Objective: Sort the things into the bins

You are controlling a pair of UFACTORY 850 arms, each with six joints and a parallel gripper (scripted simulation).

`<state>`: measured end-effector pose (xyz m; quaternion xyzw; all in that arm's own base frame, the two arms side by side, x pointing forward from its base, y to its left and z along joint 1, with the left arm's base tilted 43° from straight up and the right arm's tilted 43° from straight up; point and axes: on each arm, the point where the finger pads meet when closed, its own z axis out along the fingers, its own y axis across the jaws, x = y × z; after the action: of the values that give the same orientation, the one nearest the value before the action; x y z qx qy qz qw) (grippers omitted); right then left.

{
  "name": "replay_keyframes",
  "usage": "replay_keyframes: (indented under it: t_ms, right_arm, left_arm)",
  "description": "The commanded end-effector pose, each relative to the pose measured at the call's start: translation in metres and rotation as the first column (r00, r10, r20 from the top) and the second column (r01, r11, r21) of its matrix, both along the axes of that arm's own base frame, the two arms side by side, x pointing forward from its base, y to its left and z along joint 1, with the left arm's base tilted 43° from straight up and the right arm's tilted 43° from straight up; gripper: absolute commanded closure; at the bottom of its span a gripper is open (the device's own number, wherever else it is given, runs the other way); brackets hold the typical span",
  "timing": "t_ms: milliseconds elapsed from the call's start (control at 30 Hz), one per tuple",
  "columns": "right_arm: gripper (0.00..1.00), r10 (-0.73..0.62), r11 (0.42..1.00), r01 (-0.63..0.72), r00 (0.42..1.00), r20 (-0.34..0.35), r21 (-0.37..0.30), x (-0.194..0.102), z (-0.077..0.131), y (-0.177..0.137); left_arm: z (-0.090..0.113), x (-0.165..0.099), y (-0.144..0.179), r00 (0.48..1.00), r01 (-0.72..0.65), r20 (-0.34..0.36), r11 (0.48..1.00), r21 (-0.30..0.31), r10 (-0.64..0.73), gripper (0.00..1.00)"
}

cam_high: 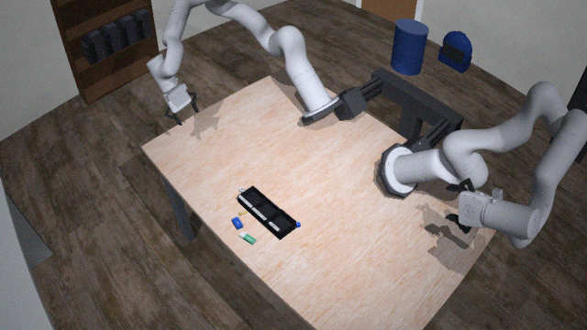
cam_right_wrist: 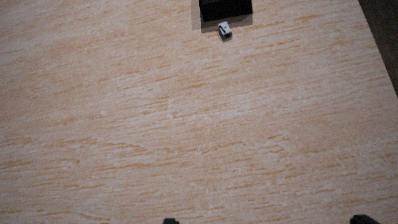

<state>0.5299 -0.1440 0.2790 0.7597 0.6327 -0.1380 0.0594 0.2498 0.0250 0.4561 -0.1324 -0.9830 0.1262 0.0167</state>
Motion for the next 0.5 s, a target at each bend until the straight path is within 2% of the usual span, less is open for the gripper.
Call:
replay_keyframes:
  t_ms: [0, 33, 100, 467]
  right_arm:
    - [0.00, 0.001, 1.000, -0.001, 1.000, 0.002, 0.000, 0.001, 0.001, 0.000]
    - [0.00, 0.001, 1.000, -0.001, 1.000, 0.002, 0.000, 0.001, 0.001, 0.000]
    - [0.00, 0.001, 1.000, -0.001, 1.000, 0.002, 0.000, 0.001, 0.001, 0.000]
    - [0.00, 0.001, 1.000, -0.001, 1.000, 0.002, 0.000, 0.001, 0.001, 0.000]
  left_arm:
    - [0.010, -0.005, -0.001, 0.995, -0.043, 0.086, 0.999, -0.021, 0.044, 0.00]
    - [0.013, -0.006, -0.002, 0.993, -0.054, 0.108, 0.998, -0.025, 0.056, 0.00]
    - [0.013, -0.006, -0.002, 0.993, -0.054, 0.108, 0.998, -0.025, 0.056, 0.00]
    - [0.041, -0.018, -0.007, 0.921, -0.162, 0.347, 0.984, -0.069, 0.176, 0.00]
